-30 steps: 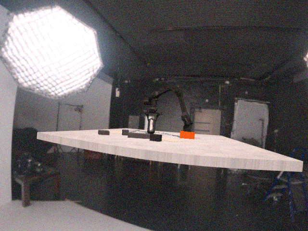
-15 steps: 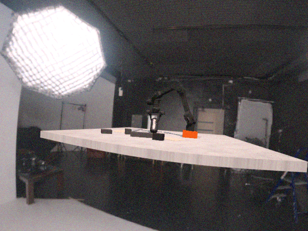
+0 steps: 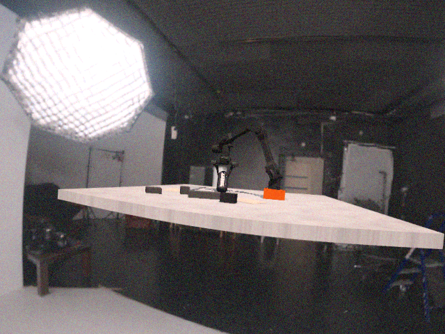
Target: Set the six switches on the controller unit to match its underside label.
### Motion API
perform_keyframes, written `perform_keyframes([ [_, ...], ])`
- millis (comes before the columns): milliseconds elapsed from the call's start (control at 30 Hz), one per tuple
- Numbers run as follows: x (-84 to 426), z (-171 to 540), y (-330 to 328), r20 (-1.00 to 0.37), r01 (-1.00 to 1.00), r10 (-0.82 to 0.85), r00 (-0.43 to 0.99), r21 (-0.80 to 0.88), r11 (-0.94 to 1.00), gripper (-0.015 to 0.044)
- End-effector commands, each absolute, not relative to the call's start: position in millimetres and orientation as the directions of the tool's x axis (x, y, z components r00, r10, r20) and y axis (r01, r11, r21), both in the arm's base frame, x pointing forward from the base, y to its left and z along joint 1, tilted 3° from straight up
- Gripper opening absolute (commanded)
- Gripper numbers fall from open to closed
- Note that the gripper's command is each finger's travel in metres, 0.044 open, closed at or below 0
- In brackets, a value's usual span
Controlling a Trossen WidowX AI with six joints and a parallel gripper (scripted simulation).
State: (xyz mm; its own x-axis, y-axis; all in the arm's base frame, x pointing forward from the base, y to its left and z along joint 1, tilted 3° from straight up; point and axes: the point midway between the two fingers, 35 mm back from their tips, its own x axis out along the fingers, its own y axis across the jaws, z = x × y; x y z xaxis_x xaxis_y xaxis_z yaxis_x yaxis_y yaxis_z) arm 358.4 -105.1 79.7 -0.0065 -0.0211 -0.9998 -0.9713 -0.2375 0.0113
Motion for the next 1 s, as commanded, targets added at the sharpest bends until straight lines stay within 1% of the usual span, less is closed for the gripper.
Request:
perform_keyframes([
  [0,358,73,-104,-1.0,-0.969,-0.014,-0.024,0.027,-0.247,0.0338],
  [967,362,57,-121,-1.0,-0.969,-0.016,-0.024,0.027,-0.247,0.0338],
])
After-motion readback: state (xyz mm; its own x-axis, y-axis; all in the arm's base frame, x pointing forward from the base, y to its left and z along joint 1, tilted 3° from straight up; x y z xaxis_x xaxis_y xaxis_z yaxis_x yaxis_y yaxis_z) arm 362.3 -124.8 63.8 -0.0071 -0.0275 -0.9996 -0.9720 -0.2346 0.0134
